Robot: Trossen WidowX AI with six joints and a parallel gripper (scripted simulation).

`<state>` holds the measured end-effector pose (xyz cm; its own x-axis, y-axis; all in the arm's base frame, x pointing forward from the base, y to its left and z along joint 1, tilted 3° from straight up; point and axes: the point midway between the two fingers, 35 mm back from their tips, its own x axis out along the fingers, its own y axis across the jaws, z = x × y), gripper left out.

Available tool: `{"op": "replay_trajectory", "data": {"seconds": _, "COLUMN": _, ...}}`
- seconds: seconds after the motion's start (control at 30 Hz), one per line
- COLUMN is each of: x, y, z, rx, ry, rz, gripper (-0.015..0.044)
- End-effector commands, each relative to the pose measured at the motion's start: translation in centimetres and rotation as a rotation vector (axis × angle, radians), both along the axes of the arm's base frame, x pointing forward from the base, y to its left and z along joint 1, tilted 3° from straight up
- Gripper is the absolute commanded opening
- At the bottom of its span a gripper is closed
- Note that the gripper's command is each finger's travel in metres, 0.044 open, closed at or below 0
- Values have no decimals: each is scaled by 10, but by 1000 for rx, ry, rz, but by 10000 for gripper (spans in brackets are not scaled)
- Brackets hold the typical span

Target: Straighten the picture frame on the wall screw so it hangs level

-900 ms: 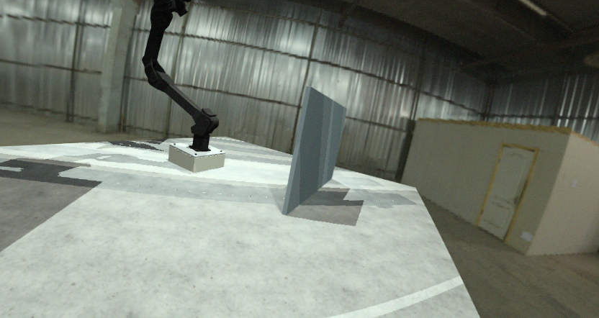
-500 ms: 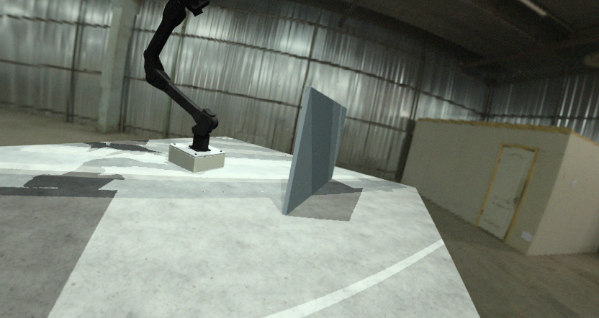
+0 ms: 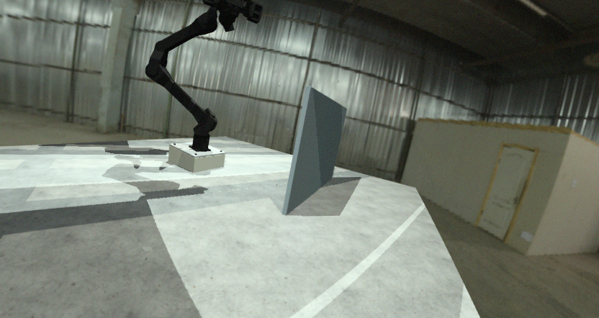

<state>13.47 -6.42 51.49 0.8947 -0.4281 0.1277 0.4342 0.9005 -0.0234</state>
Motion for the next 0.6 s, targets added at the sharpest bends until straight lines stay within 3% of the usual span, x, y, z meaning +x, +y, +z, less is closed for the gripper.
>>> {"op": "replay_trajectory", "data": {"seconds": 0.0, "x": 21, "y": 33, "z": -19, "rx": 151, "ry": -63, "rz": 84, "gripper": 260}}
{"op": "replay_trajectory", "data": {"seconds": 0.1, "x": 31, "y": 54, "z": -35, "rx": 281, "ry": -107, "rz": 142, "gripper": 260}}
{"op": "replay_trajectory", "data": {"seconds": 0.27, "x": 48, "y": 112, "z": -89, "rx": 670, "ry": -206, "rz": 300, "gripper": 260}}
{"op": "replay_trajectory", "data": {"seconds": 0.57, "x": 47, "y": 168, "z": -163, "rx": 1147, "ry": -267, "rz": 454, "gripper": 260}}
